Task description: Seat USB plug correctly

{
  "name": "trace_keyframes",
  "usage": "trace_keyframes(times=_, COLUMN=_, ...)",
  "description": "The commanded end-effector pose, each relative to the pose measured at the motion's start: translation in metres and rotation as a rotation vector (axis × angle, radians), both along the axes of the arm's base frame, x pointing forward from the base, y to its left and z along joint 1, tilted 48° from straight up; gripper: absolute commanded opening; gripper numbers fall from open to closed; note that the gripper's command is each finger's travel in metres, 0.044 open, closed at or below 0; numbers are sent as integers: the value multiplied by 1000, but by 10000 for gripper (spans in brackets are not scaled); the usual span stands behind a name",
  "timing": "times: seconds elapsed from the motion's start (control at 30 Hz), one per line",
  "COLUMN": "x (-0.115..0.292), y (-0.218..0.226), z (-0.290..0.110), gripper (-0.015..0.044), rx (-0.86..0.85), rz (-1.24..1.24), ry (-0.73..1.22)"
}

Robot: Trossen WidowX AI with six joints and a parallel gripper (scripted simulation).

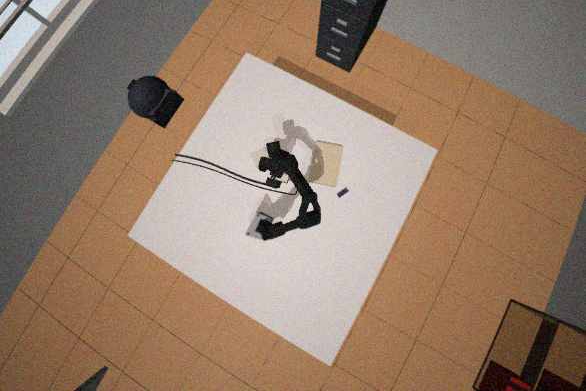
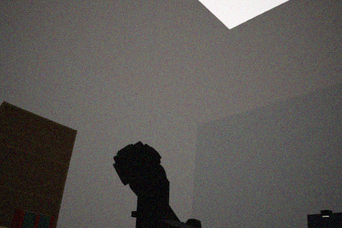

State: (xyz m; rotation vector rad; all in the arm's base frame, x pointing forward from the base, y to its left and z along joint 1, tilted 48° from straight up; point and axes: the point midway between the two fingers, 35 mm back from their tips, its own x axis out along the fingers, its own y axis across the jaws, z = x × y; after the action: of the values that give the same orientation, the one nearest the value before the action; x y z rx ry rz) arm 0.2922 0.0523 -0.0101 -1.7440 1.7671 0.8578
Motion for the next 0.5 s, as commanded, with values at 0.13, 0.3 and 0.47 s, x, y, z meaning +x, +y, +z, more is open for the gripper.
trace_keyframes(times=0.13, x=0, y=-1, z=-1, gripper=0, rx=-3, rz=4, ry=1)
trace_keyframes(times=0.3, x=0, y=-2, z=-1, gripper=0, rx=-3, rz=4, ry=1)
trace_keyframes(times=0.47, x=0, y=-2, z=-2, gripper=0, rx=-3, rz=4, ry=1)
